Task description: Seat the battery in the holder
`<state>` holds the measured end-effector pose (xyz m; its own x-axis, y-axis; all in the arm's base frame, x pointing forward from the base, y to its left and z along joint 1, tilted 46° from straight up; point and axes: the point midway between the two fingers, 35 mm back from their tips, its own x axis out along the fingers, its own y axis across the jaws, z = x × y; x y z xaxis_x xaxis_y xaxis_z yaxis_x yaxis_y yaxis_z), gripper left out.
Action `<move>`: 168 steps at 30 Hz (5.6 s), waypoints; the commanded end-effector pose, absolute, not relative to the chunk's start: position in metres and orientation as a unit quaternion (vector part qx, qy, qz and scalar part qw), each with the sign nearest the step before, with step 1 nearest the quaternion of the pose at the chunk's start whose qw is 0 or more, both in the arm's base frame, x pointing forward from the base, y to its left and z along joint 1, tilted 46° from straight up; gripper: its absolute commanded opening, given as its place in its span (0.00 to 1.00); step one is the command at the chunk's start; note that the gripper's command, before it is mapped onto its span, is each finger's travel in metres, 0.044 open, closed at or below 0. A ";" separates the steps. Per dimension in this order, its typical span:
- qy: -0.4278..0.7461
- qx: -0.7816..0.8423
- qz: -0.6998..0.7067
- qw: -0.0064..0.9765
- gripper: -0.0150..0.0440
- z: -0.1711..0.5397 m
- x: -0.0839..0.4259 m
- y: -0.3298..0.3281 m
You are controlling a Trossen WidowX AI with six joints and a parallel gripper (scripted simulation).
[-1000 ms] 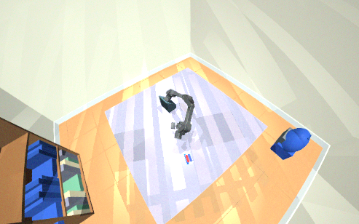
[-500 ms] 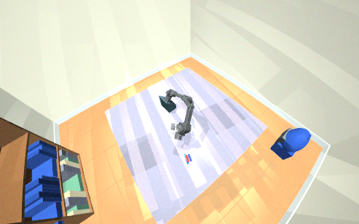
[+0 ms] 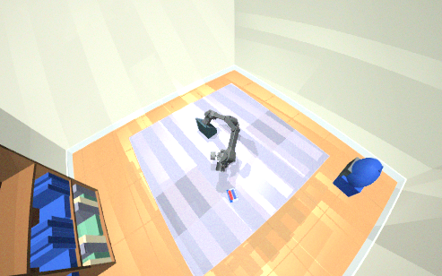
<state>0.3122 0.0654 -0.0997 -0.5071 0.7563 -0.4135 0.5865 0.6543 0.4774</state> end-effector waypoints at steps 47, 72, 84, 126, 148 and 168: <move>0.828 0.388 0.087 0.394 0.36 -0.104 0.307 0.071; 0.808 0.393 0.061 0.434 0.36 -0.103 0.304 0.075; 0.798 0.397 0.051 0.451 0.36 -0.101 0.303 0.077; 0.794 0.399 0.047 0.456 0.53 -0.093 0.291 0.083; 0.794 0.398 0.047 0.458 0.93 -0.033 0.302 0.021; 0.794 0.398 0.047 0.458 1.00 -0.033 0.301 0.019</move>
